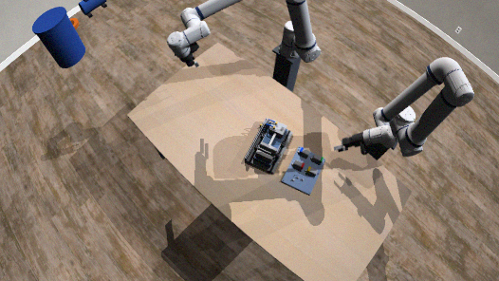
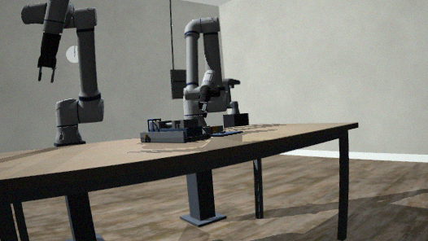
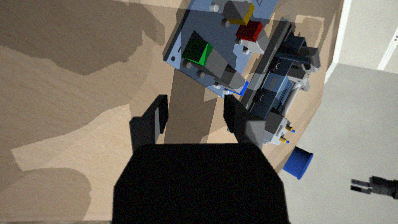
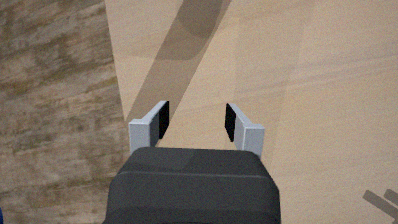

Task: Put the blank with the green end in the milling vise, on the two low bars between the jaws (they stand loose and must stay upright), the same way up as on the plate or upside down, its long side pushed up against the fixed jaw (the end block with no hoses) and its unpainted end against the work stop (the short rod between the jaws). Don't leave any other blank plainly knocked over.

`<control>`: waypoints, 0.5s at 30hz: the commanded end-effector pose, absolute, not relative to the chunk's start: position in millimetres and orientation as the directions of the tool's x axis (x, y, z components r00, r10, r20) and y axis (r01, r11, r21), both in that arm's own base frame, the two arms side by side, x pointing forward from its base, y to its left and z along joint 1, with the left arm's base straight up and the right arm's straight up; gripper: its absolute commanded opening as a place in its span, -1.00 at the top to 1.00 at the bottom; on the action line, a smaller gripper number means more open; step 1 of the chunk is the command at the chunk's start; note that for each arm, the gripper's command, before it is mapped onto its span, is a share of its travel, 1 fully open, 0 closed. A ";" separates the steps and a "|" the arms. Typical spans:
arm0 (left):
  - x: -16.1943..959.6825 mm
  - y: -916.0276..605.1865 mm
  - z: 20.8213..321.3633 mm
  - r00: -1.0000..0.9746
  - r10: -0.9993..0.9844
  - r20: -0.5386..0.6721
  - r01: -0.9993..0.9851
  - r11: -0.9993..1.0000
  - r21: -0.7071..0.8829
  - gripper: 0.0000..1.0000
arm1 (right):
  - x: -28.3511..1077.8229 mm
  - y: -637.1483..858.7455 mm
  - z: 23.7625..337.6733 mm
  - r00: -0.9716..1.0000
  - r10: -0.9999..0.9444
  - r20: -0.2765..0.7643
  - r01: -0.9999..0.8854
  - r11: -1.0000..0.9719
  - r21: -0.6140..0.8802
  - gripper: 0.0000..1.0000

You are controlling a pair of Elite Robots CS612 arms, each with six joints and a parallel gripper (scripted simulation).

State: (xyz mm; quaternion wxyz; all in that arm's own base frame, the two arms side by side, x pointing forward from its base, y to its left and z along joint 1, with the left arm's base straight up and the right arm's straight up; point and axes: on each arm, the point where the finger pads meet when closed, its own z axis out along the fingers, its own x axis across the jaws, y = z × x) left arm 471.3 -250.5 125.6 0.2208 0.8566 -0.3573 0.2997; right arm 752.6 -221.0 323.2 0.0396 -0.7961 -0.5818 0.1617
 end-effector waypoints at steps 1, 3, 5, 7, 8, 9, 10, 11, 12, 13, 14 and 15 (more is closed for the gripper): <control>471.6 -250.7 126.1 0.565 -0.479 0.672 -0.745 -0.647 0.164 -1.00 | 744.1 -241.5 321.7 0.297 0.932 -0.206 0.907 -0.343 -0.244 -1.00; 471.6 -250.7 126.1 0.565 -0.479 0.672 -0.745 -0.647 0.164 -1.00 | 737.0 -255.5 319.5 0.316 0.927 -0.203 0.901 -0.360 -0.241 -1.00; 471.6 -250.7 126.1 0.565 -0.479 0.672 -0.745 -0.647 0.164 -1.00 | 729.6 -269.6 317.2 0.335 0.921 -0.199 0.895 -0.377 -0.238 -1.00; 471.6 -250.7 126.1 0.565 -0.479 0.672 -0.745 -0.647 0.164 -1.00 | 721.8 -283.5 315.0 0.355 0.914 -0.195 0.888 -0.395 -0.235 -1.00; 471.6 -250.7 126.1 0.565 -0.479 0.672 -0.745 -0.647 0.164 -1.00 | 717.7 -290.5 313.8 0.364 0.911 -0.194 0.885 -0.403 -0.233 -1.00; 471.6 -250.7 126.1 0.565 -0.479 0.672 -0.745 -0.647 0.164 -1.00 | 713.6 -297.4 312.7 0.374 0.907 -0.192 0.881 -0.412 -0.232 -1.00; 471.6 -250.7 126.1 0.565 -0.479 0.672 -0.745 -0.647 0.164 -1.00 | 709.4 -304.3 311.5 0.383 0.904 -0.190 0.877 -0.421 -0.230 -1.00; 471.6 -250.7 126.1 0.565 -0.479 0.672 -0.745 -0.647 0.164 -1.00 | 705.1 -311.2 310.4 0.393 0.900 -0.188 0.874 -0.429 -0.229 -1.00; 471.6 -250.7 126.1 0.565 -0.479 0.672 -0.745 -0.647 0.164 -1.00 | 700.7 -318.0 309.2 0.403 0.896 -0.186 0.870 -0.438 -0.227 -1.00; 471.6 -250.7 126.1 0.565 -0.479 0.672 -0.745 -0.647 0.164 -1.00 | 696.2 -324.8 308.0 0.412 0.892 -0.184 0.866 -0.447 -0.225 -1.00; 471.6 -250.7 126.1 0.565 -0.479 0.672 -0.745 -0.647 0.164 -1.00 | 691.7 -331.6 306.8 0.422 0.888 -0.183 0.862 -0.455 -0.224 -1.00; 471.6 -250.7 126.1 0.565 -0.479 0.672 -0.745 -0.647 0.164 -1.00 | 687.0 -338.4 305.7 0.432 0.884 -0.181 0.858 -0.464 -0.222 -1.00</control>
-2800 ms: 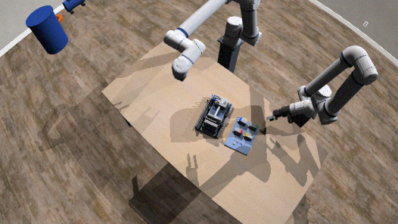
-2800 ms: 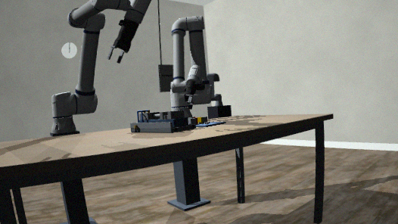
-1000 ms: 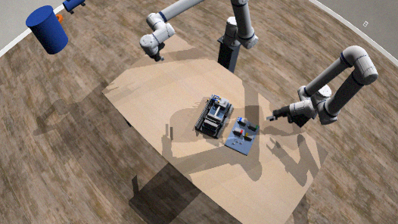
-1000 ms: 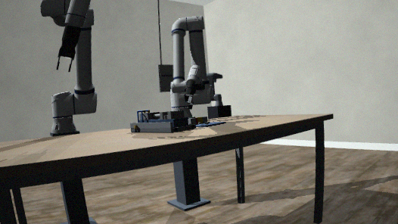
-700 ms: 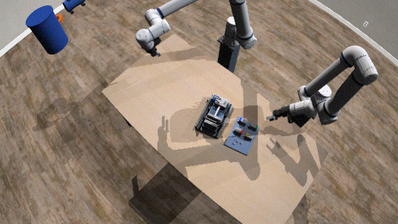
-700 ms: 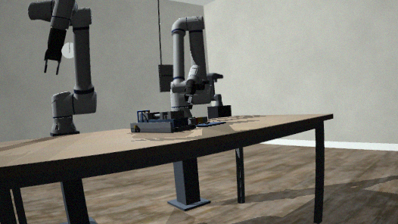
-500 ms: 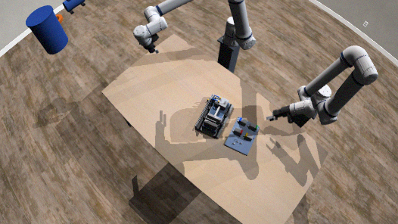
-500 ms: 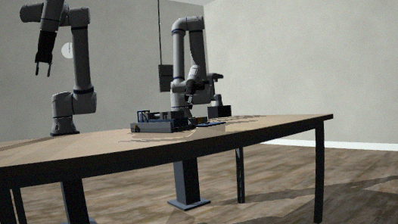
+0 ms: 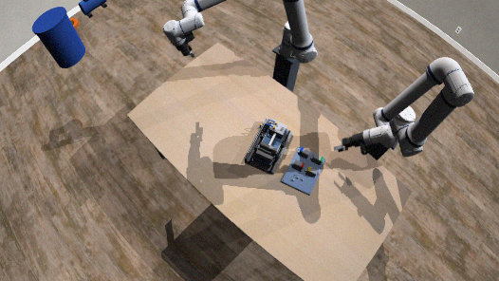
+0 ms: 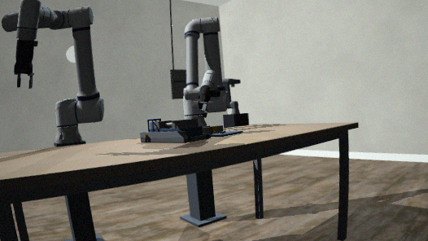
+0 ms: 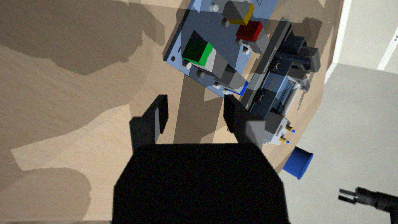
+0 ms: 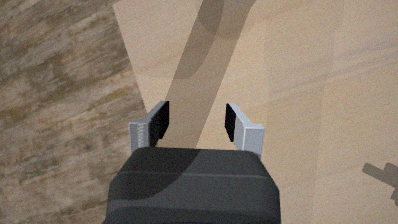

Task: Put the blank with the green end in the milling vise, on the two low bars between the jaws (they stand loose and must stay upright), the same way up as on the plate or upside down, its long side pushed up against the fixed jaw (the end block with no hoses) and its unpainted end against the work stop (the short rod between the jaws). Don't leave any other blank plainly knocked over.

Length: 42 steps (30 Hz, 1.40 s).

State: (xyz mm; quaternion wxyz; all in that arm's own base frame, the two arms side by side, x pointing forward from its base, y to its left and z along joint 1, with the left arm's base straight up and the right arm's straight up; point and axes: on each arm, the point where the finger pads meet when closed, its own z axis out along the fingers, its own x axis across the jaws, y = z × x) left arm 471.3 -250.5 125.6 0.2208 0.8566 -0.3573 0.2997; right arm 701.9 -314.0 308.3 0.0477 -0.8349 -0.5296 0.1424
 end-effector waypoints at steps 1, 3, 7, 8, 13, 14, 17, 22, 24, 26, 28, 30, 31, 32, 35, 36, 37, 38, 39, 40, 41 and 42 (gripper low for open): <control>471.6 -250.7 126.1 0.565 -0.479 0.672 -0.745 -0.647 0.164 -1.00 | 687.0 -338.4 305.7 0.432 0.884 -0.181 0.858 -0.464 -0.222 -1.00; 471.6 -250.7 126.1 0.565 -0.479 0.672 -0.745 -0.647 0.164 -1.00 | 682.3 -345.1 304.5 0.441 0.879 -0.179 0.853 -0.473 -0.220 -1.00; 471.6 -250.7 126.1 0.565 -0.479 0.672 -0.745 -0.647 0.164 -1.00 | 662.5 -371.4 299.7 0.479 0.861 -0.171 0.835 -0.507 -0.214 -1.00; 471.6 -250.7 126.1 0.565 -0.479 0.672 -0.745 -0.647 0.164 -1.00 | 657.3 -377.8 298.5 0.489 0.856 -0.169 0.830 -0.516 -0.212 -1.00; 471.6 -250.7 126.1 0.565 -0.479 0.672 -0.745 -0.647 0.164 -1.00 | 630.4 -409.2 292.5 0.535 0.829 -0.160 0.804 -0.558 -0.203 -1.00; 471.6 -250.7 126.1 0.565 -0.479 0.672 -0.745 -0.647 0.164 -1.00 | 624.8 -415.3 291.2 0.545 0.824 -0.158 0.799 -0.567 -0.201 -1.00; 471.6 -250.7 126.1 0.565 -0.479 0.672 -0.745 -0.647 0.164 -1.00 | 607.6 -433.2 287.6 0.572 0.806 -0.152 0.782 -0.592 -0.196 -1.00; 471.6 -250.7 126.1 0.565 -0.479 0.672 -0.745 -0.647 0.164 -1.00 | 589.8 -450.4 283.9 0.599 0.787 -0.147 0.764 -0.616 -0.190 -1.00; 471.6 -250.7 126.1 0.565 -0.479 0.672 -0.745 -0.647 0.164 -1.00 | 577.7 -461.5 281.4 0.616 0.774 -0.143 0.752 -0.633 -0.187 -1.00; 471.6 -250.7 126.1 0.565 -0.479 0.672 -0.745 -0.647 0.164 -1.00 | 565.3 -472.2 279.0 0.633 0.761 -0.139 0.739 -0.648 -0.183 -1.00; 471.6 -250.7 126.1 0.565 -0.479 0.672 -0.745 -0.647 0.164 -1.00 | 552.7 -482.6 276.5 0.650 0.747 -0.136 0.726 -0.664 -0.179 -1.00; 471.6 -250.7 126.1 0.565 -0.479 0.672 -0.745 -0.647 0.164 -1.00 | 540.0 -492.7 274.1 0.667 0.733 -0.132 0.713 -0.679 -0.175 -1.00; 471.6 -250.7 126.1 0.565 -0.479 0.672 -0.745 -0.647 0.164 -1.00 | 533.5 -497.5 272.8 0.675 0.726 -0.130 0.706 -0.687 -0.173 -1.00; 471.6 -250.7 126.1 0.565 -0.479 0.672 -0.745 -0.647 0.164 -1.00 | 527.1 -502.3 271.6 0.683 0.719 -0.128 0.699 -0.694 -0.171 -1.00; 471.6 -250.7 126.1 0.565 -0.479 0.672 -0.745 -0.647 0.164 -1.00 | 514.0 -511.7 269.2 0.699 0.704 -0.124 0.685 -0.709 -0.167 -1.00; 471.6 -250.7 126.1 0.565 -0.479 0.672 -0.745 -0.647 0.164 -1.00 | 514.0 -511.7 269.2 0.699 0.704 -0.124 0.685 -0.709 -0.167 -1.00; 471.6 -250.7 126.1 0.565 -0.479 0.672 -0.745 -0.647 0.164 -1.00 | 507.4 -516.2 267.9 0.707 0.697 -0.123 0.678 -0.716 -0.166 -1.00; 471.6 -250.7 126.1 0.565 -0.479 0.672 -0.745 -0.647 0.164 -1.00 | 500.8 -520.6 266.7 0.714 0.689 -0.121 0.671 -0.724 -0.164 -1.00; 471.6 -250.7 126.1 0.565 -0.479 0.672 -0.745 -0.647 0.164 -1.00 | 494.2 -525.0 265.5 0.722 0.682 -0.119 0.663 -0.731 -0.162 -1.00; 471.6 -250.7 126.1 0.565 -0.479 0.672 -0.745 -0.647 0.164 -1.00 | 487.5 -529.2 264.3 0.729 0.674 -0.117 0.656 -0.738 -0.160 -1.00; 471.6 -250.7 126.1 0.565 -0.479 0.672 -0.745 -0.647 0.164 -1.00 | 480.9 -533.4 263.1 0.737 0.666 -0.115 0.649 -0.745 -0.158 -1.00; 471.6 -250.7 126.1 0.565 -0.479 0.672 -0.745 -0.647 0.164 -1.00 | 474.2 -537.4 261.9 0.744 0.658 -0.114 0.641 -0.751 -0.156 -1.00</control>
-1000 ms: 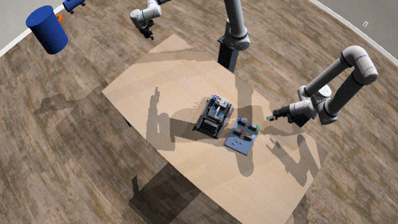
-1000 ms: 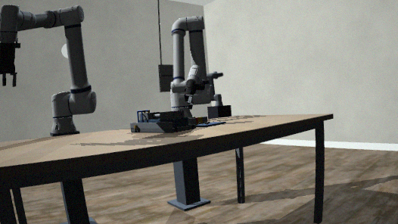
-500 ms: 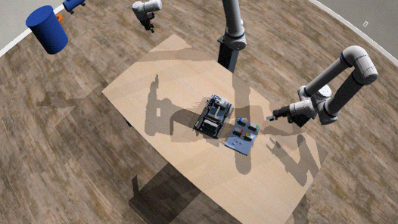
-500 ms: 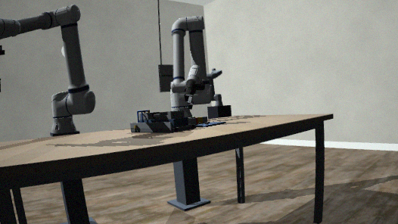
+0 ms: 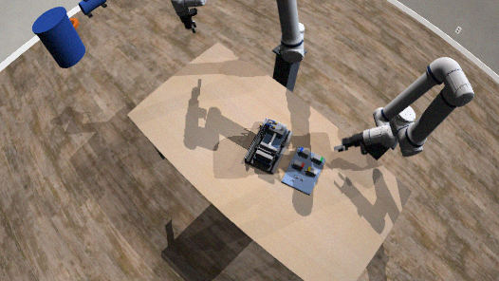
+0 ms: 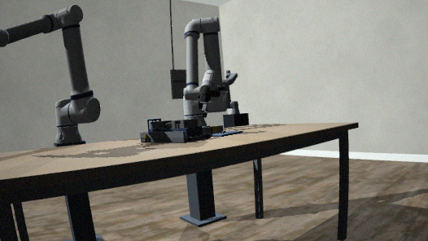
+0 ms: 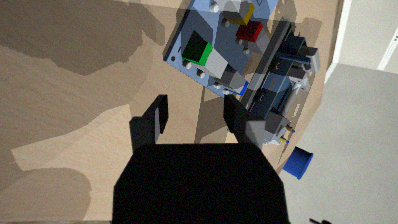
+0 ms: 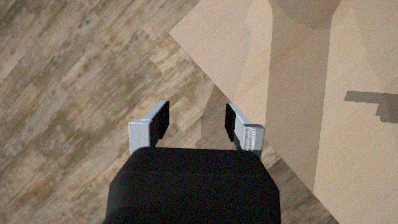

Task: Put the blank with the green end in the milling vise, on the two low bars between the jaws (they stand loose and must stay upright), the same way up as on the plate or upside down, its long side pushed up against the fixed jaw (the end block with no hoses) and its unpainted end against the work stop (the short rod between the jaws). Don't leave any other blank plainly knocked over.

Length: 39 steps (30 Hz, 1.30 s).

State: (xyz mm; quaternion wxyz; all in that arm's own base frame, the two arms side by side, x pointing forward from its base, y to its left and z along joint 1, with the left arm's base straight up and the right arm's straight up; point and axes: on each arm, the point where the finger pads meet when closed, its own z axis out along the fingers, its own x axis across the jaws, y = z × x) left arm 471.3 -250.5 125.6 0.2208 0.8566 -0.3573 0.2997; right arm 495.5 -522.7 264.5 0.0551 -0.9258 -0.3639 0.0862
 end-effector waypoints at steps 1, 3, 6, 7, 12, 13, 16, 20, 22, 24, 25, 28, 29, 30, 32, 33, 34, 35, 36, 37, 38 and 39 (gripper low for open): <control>471.6 -250.7 126.1 0.565 -0.479 0.672 -0.745 -0.647 0.164 -1.00 | 467.5 -541.4 260.7 0.751 0.651 -0.112 0.634 -0.758 -0.154 -1.00; 471.6 -250.7 126.1 0.565 -0.479 0.672 -0.745 -0.647 0.164 -1.00 | 454.0 -549.0 258.3 0.765 0.635 -0.108 0.619 -0.771 -0.150 -1.00; 471.6 -250.7 126.1 0.565 -0.479 0.672 -0.745 -0.647 0.164 -1.00 | 433.7 -559.7 254.7 0.785 0.610 -0.103 0.595 -0.790 -0.144 -1.00; 471.6 -250.7 126.1 0.565 -0.479 0.672 -0.745 -0.647 0.164 -1.00 | 427.0 -563.1 253.5 0.792 0.602 -0.101 0.588 -0.797 -0.142 -1.00; 471.6 -250.7 126.1 0.565 -0.479 0.672 -0.745 -0.647 0.164 -1.00 | 406.7 -572.6 250.0 0.811 0.577 -0.096 0.564 -0.814 -0.136 -1.00; 471.6 -250.7 126.1 0.565 -0.479 0.672 -0.745 -0.647 0.164 -1.00 | 400.0 -575.6 248.9 0.817 0.569 -0.095 0.556 -0.820 -0.134 -1.00; 471.6 -250.7 126.1 0.565 -0.479 0.672 -0.745 -0.647 0.164 -1.00 | 379.8 -584.0 245.4 0.834 0.544 -0.090 0.532 -0.837 -0.128 -1.00; 471.6 -250.7 126.1 0.565 -0.479 0.672 -0.745 -0.647 0.164 -1.00 | 353.2 -594.0 240.9 0.856 0.510 -0.083 0.500 -0.858 -0.121 -1.00; 471.6 -250.7 126.1 0.565 -0.479 0.672 -0.745 -0.647 0.164 -1.00 | 340.0 -598.4 238.6 0.866 0.494 -0.080 0.484 -0.867 -0.117 -1.00; 471.6 -250.7 126.1 0.565 -0.479 0.672 -0.745 -0.647 0.164 -1.00 | 326.9 -602.4 236.5 0.876 0.477 -0.077 0.467 -0.877 -0.113 -1.00; 471.6 -250.7 126.1 0.565 -0.479 0.672 -0.745 -0.647 0.164 -1.00 | 320.4 -604.3 235.4 0.880 0.468 -0.075 0.459 -0.881 -0.111 -1.00; 471.6 -250.7 126.1 0.565 -0.479 0.672 -0.745 -0.647 0.164 -1.00 | 314.0 -606.2 234.3 0.885 0.460 -0.074 0.451 -0.886 -0.109 -1.00; 471.6 -250.7 126.1 0.565 -0.479 0.672 -0.745 -0.647 0.164 -1.00 | 307.6 -607.9 233.2 0.889 0.452 -0.072 0.443 -0.890 -0.107 -1.00; 471.6 -250.7 126.1 0.565 -0.479 0.672 -0.745 -0.647 0.164 -1.00 | 301.2 -609.6 232.1 0.894 0.443 -0.071 0.435 -0.894 -0.106 -1.00; 471.6 -250.7 126.1 0.565 -0.479 0.672 -0.745 -0.647 0.164 -1.00 | 288.6 -612.6 230.0 0.902 0.426 -0.068 0.419 -0.902 -0.102 -1.00; 471.6 -250.7 126.1 0.565 -0.479 0.672 -0.745 -0.647 0.164 -1.00 | 282.3 -614.1 229.0 0.906 0.418 -0.067 0.411 -0.906 -0.100 -1.00; 471.6 -250.7 126.1 0.565 -0.479 0.672 -0.745 -0.647 0.164 -1.00 | 276.2 -615.4 228.0 0.910 0.410 -0.065 0.403 -0.910 -0.098 -1.00; 471.6 -250.7 126.1 0.565 -0.479 0.672 -0.745 -0.647 0.164 -1.00 | 270.0 -616.7 226.9 0.914 0.402 -0.064 0.395 -0.914 -0.096 -1.00; 471.6 -250.7 126.1 0.565 -0.479 0.672 -0.745 -0.647 0.164 -1.00 | 263.9 -617.9 225.9 0.917 0.393 -0.062 0.387 -0.917 -0.094 -1.00; 471.6 -250.7 126.1 0.565 -0.479 0.672 -0.745 -0.647 0.164 -1.00 | 257.9 -619.0 224.9 0.921 0.385 -0.061 0.379 -0.921 -0.093 -1.00; 471.6 -250.7 126.1 0.565 -0.479 0.672 -0.745 -0.647 0.164 -1.00 | 251.9 -620.0 223.9 0.924 0.377 -0.060 0.371 -0.924 -0.091 -1.00; 471.6 -250.7 126.1 0.565 -0.479 0.672 -0.745 -0.647 0.164 -1.00 | 245.9 -621.0 222.9 0.928 0.369 -0.058 0.363 -0.927 -0.089 -1.00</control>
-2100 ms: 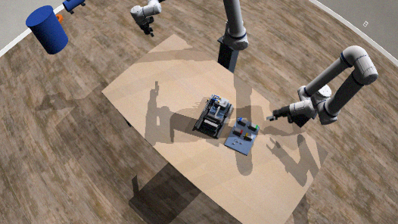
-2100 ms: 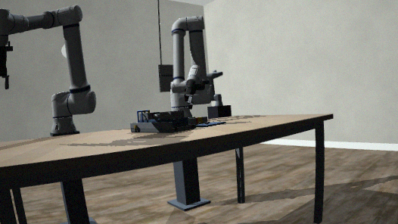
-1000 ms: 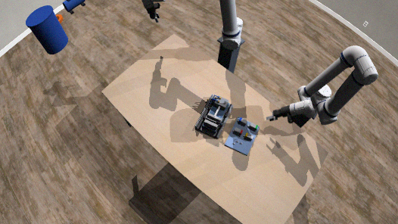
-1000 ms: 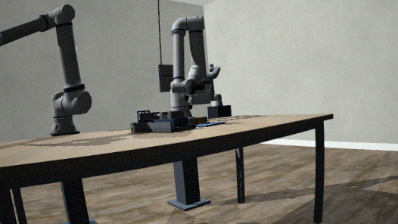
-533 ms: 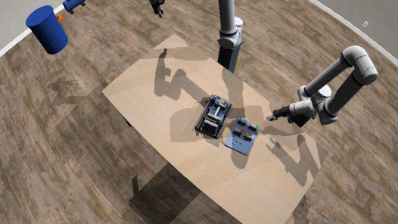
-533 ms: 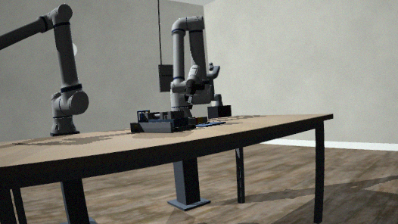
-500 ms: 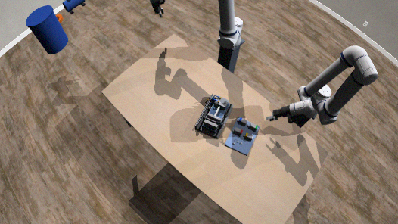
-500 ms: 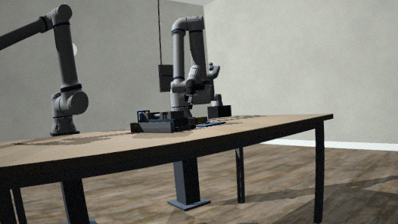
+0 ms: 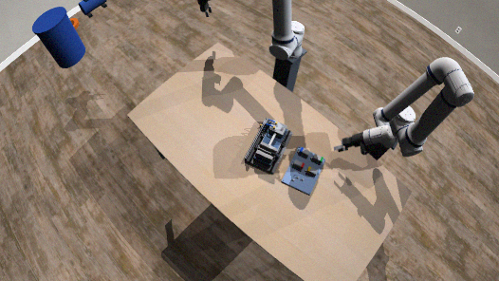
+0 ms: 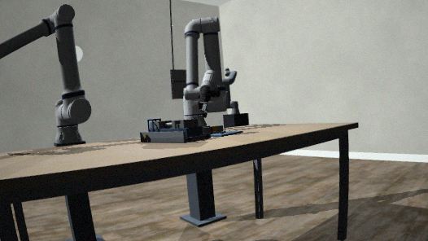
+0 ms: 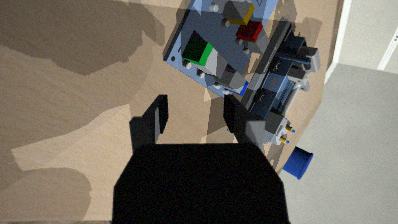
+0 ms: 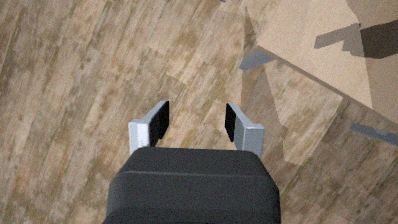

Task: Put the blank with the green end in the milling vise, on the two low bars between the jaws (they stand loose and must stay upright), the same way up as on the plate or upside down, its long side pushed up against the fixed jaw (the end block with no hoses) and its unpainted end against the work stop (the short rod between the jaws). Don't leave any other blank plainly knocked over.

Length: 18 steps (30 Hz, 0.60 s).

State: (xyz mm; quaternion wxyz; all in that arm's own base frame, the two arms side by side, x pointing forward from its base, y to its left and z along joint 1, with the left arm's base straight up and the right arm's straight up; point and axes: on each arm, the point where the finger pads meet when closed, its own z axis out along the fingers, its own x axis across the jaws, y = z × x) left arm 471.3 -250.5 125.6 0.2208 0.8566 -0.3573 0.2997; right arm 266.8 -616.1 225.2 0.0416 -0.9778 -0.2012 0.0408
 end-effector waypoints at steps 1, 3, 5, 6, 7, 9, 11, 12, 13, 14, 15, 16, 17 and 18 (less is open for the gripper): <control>471.6 -250.7 126.1 0.565 -0.479 0.672 -0.745 -0.647 0.164 -1.00 | 240.0 -621.9 221.9 0.931 0.361 -0.057 0.355 -0.931 -0.087 -1.00; 471.6 -250.7 126.1 0.565 -0.479 0.672 -0.745 -0.647 0.164 -1.00 | 228.4 -623.6 220.0 0.937 0.345 -0.054 0.340 -0.937 -0.084 -1.00; 471.6 -250.7 126.1 0.565 -0.479 0.672 -0.745 -0.647 0.164 -1.00 | 222.7 -624.3 219.0 0.940 0.337 -0.053 0.332 -0.940 -0.082 -1.00; 471.6 -250.7 126.1 0.565 -0.479 0.672 -0.745 -0.647 0.164 -1.00 | 222.7 -624.3 219.0 0.940 0.337 -0.053 0.332 -0.940 -0.082 -1.00; 471.6 -250.7 126.1 0.565 -0.479 0.672 -0.745 -0.647 0.164 -1.00 | 217.1 -624.9 218.1 0.943 0.329 -0.052 0.324 -0.942 -0.080 -1.00; 471.6 -250.7 126.1 0.565 -0.479 0.672 -0.745 -0.647 0.164 -1.00 | 205.9 -626.1 216.2 0.948 0.313 -0.049 0.309 -0.948 -0.077 -1.00; 471.6 -250.7 126.1 0.565 -0.479 0.672 -0.745 -0.647 0.164 -1.00 | 195.1 -627.0 214.4 0.953 0.298 -0.047 0.294 -0.953 -0.073 -1.00; 471.6 -250.7 126.1 0.565 -0.479 0.672 -0.745 -0.647 0.164 -1.00 | 189.7 -627.4 213.5 0.956 0.291 -0.046 0.287 -0.955 -0.072 -1.00; 471.6 -250.7 126.1 0.565 -0.479 0.672 -0.745 -0.647 0.164 -1.00 | 184.4 -627.7 212.6 0.958 0.283 -0.045 0.280 -0.958 -0.070 -1.00; 471.6 -250.7 126.1 0.565 -0.479 0.672 -0.745 -0.647 0.164 -1.00 | 179.2 -628.0 211.8 0.960 0.276 -0.043 0.272 -0.960 -0.068 -1.00; 471.6 -250.7 126.1 0.565 -0.479 0.672 -0.745 -0.647 0.164 -1.00 | 174.1 -628.2 210.9 0.962 0.268 -0.042 0.265 -0.962 -0.067 -1.00; 471.6 -250.7 126.1 0.565 -0.479 0.672 -0.745 -0.647 0.164 -1.00 | 169.0 -628.4 210.1 0.964 0.261 -0.041 0.258 -0.964 -0.065 -1.00; 471.6 -250.7 126.1 0.565 -0.479 0.672 -0.745 -0.647 0.164 -1.00 | 164.0 -628.5 209.2 0.966 0.254 -0.040 0.251 -0.966 -0.064 -1.00; 471.6 -250.7 126.1 0.565 -0.479 0.672 -0.745 -0.647 0.164 -1.00 | 159.1 -628.6 208.4 0.968 0.246 -0.039 0.244 -0.968 -0.062 -1.00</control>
